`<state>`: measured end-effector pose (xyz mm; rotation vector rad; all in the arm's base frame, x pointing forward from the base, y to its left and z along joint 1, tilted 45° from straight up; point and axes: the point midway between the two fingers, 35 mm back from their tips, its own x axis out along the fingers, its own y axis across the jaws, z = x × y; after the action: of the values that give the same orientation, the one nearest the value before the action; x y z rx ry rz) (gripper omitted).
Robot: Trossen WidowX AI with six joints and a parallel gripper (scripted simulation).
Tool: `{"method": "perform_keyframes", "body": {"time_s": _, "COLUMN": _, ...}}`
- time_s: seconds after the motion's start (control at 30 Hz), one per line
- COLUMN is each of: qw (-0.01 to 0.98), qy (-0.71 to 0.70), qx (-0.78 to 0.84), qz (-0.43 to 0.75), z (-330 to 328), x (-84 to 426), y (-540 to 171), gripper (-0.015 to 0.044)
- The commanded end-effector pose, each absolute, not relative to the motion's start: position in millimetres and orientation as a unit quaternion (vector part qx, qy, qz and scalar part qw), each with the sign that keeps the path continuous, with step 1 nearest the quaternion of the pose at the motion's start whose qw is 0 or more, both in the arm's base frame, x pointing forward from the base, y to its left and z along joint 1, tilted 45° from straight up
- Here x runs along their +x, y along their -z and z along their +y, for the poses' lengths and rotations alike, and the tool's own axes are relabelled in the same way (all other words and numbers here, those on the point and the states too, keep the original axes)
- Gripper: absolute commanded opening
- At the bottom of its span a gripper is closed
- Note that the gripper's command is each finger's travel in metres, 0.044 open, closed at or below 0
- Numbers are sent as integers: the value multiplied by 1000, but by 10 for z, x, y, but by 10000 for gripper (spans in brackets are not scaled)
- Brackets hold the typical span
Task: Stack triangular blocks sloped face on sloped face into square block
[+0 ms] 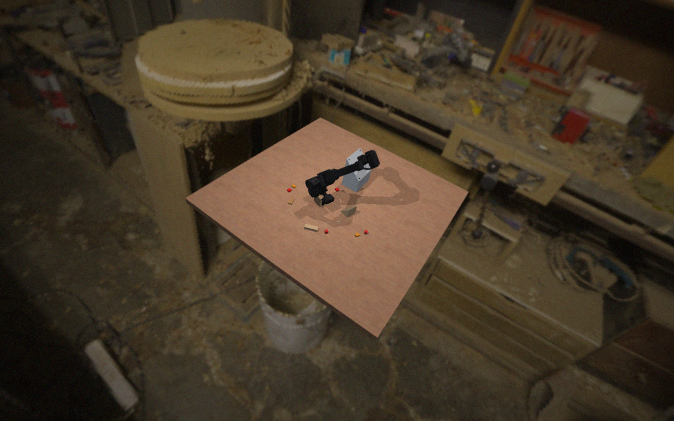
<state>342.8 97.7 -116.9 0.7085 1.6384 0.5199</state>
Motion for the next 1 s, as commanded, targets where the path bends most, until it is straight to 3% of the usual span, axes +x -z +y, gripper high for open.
{"method": "perform_keyframes", "body": {"time_s": 0.0, "qw": 594, "qy": -224, "qx": 308, "qz": 709, "z": 993, "x": 3404, "y": 1182, "gripper": 229}}
{"method": "perform_keyframes", "body": {"time_s": 0.3, "qw": 598, "qy": -223, "qx": 306, "qz": 707, "z": 815, "x": 3451, "y": 1009, "gripper": 0}}
{"method": "perform_keyframes", "body": {"time_s": 0.97, "qw": 624, "qy": -294, "qx": 247, "qz": 680, "z": 770, "x": 3443, "y": 978, "gripper": 0}}
